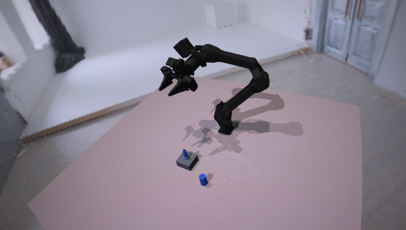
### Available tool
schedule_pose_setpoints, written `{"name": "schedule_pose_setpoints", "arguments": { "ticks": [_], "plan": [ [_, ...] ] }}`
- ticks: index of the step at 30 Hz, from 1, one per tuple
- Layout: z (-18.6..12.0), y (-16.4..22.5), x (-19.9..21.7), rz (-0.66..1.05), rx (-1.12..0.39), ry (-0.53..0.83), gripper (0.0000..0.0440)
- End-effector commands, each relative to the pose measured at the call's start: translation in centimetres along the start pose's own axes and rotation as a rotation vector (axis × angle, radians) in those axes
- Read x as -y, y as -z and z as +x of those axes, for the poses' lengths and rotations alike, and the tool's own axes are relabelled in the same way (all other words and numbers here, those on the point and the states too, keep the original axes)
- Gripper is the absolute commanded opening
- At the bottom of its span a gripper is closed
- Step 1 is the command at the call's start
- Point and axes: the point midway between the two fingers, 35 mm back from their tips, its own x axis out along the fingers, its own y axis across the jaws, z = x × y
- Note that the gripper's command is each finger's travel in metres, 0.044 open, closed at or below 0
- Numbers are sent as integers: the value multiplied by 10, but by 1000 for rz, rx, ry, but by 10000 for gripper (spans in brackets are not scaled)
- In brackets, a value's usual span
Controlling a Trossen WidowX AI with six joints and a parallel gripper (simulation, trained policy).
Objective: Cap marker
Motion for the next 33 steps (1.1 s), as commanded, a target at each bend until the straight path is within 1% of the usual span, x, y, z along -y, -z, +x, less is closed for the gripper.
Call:
{"name": "schedule_pose_setpoints", "arguments": {
  "ticks": [1,17,33],
  "plan": [
    [4,0,1,-11,-25,-19,299],
    [33,7,2,-49,-150,-133,320],
    [64,17,-2,-103,-278,-248,322]
  ]
}}
